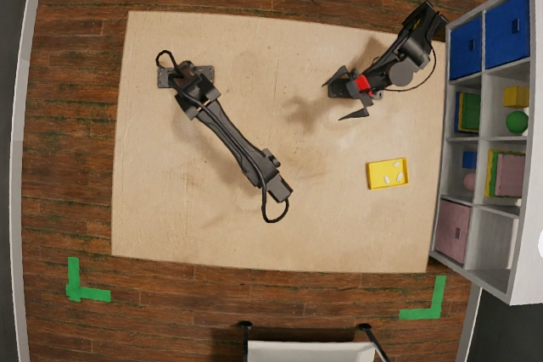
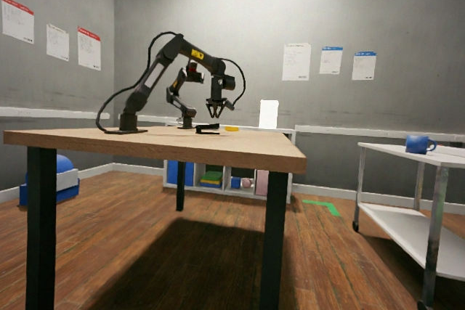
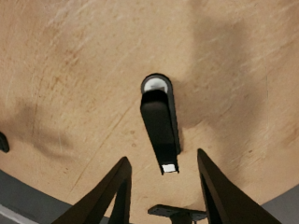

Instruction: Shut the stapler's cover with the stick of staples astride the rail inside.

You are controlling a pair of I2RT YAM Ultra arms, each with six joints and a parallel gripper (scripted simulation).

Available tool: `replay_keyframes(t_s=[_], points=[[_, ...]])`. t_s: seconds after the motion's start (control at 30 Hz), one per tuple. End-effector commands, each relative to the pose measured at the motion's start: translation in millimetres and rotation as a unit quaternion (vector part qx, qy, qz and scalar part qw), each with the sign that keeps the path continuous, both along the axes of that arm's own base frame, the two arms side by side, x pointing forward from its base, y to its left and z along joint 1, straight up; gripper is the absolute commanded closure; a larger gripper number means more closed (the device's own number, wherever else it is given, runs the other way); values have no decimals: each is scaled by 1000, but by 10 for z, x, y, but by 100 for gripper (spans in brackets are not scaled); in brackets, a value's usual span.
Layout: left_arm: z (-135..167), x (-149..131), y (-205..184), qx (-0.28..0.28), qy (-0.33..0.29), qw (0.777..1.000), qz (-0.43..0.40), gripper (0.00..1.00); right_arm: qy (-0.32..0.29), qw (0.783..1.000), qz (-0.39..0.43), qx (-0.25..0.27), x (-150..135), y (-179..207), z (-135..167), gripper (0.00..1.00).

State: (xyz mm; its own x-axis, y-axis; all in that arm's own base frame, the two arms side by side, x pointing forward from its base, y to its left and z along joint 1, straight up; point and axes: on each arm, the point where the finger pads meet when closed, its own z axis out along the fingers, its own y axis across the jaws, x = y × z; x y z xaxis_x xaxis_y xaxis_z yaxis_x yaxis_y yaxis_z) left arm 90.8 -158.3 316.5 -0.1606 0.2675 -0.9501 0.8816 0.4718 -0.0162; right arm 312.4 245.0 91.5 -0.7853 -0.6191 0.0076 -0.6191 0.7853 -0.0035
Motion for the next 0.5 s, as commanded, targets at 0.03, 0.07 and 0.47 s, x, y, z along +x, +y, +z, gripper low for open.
replay_keyframes(t_s=[0.03,0.07,0.47], points=[[391,448,-1,-40,-49,995,79,0,-49,998,19,25,69,70,84,21],[391,448,-1,-40,-49,995,79,0,-49,998,19,25,69,70,84,21],[946,1945,559,-79,-118,932,332,0,-156,983,59,78,-126,-120,326,0]])
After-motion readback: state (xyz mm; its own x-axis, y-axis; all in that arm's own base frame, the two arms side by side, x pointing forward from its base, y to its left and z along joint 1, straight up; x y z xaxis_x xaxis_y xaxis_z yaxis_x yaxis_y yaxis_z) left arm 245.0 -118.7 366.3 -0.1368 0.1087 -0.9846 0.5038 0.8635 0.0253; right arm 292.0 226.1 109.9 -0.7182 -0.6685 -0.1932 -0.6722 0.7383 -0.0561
